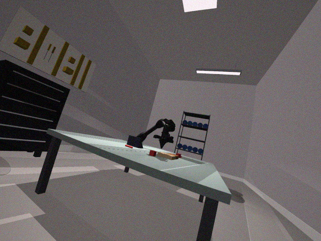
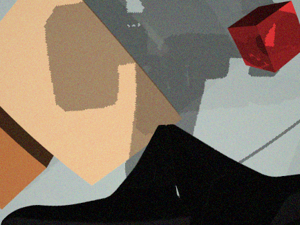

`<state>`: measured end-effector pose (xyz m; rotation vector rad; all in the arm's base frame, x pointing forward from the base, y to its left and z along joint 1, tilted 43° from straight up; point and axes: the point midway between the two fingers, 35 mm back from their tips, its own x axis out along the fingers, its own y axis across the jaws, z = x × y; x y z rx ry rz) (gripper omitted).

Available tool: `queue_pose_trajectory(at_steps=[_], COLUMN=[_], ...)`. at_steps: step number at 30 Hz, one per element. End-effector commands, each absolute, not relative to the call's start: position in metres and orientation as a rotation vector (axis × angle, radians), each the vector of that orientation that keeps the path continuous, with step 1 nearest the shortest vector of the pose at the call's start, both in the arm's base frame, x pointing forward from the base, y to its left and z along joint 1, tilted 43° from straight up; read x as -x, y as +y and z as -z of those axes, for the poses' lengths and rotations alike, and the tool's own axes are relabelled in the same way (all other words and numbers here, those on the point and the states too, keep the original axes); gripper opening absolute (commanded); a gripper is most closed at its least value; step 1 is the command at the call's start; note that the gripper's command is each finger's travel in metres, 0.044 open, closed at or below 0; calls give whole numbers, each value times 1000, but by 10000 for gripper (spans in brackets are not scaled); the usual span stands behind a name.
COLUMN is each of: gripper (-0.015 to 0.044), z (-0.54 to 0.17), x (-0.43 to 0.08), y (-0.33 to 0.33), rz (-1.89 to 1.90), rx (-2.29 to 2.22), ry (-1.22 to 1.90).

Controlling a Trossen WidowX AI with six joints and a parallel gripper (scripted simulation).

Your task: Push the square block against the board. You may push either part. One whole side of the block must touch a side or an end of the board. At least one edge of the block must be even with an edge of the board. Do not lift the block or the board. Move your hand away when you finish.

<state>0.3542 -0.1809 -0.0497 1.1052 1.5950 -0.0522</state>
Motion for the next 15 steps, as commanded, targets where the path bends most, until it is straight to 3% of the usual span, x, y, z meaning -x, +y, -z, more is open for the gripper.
queue_pose_trajectory(at_steps=[1,15], gripper=[0,0], z=[53,70], x=[-365,-404], y=[-187,-203], rz=[157,610], rx=[-1179,-1509], ry=[1606,1587])
